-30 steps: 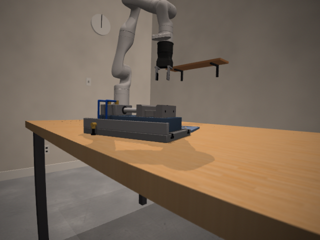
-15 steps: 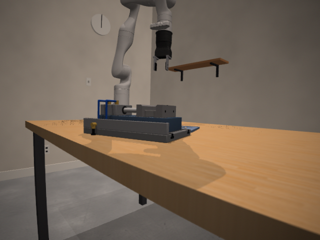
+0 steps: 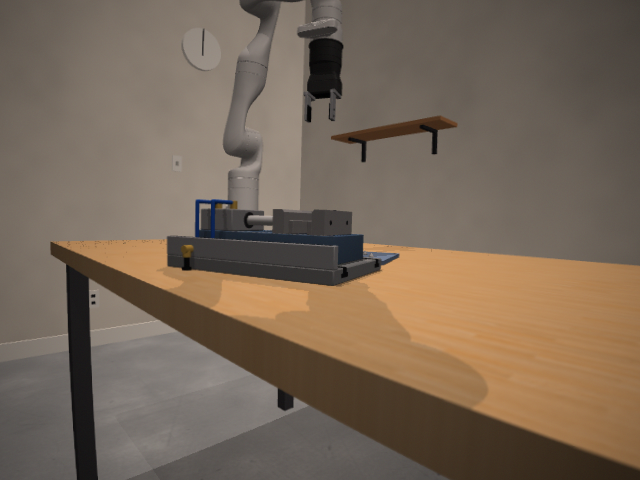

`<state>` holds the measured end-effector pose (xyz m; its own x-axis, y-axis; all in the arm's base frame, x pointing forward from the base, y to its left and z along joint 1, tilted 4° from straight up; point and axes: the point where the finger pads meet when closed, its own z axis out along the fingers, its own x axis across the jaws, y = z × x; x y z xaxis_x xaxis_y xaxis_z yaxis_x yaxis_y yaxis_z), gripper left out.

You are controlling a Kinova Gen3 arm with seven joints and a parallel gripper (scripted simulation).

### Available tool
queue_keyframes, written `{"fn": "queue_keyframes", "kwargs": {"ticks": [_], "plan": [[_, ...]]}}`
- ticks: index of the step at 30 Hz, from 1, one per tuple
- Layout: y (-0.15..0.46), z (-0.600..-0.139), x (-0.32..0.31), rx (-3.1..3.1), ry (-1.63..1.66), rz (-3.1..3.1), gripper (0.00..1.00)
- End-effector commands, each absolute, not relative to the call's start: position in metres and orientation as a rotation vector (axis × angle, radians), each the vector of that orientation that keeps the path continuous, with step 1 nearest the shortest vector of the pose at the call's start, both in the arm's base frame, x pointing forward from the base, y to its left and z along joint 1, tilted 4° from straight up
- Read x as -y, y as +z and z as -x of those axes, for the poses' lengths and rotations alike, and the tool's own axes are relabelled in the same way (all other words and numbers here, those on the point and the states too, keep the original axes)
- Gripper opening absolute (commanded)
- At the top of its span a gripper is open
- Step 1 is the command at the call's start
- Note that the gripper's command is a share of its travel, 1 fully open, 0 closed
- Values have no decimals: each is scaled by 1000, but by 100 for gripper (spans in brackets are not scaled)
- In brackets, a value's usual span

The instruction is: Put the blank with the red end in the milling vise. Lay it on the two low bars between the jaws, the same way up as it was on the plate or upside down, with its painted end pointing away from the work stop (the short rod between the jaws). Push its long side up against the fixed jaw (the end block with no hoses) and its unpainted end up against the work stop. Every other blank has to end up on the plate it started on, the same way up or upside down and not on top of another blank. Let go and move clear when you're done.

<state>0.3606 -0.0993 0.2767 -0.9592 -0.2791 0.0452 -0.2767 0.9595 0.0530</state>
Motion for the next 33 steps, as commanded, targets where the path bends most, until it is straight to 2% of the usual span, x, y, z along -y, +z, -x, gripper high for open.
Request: {"fn": "queue_keyframes", "kwargs": {"ticks": [1,33], "plan": [[286,-366,106,3069,-67,-425,100],[281,-366,104,3071,-66,-424,100]]}}
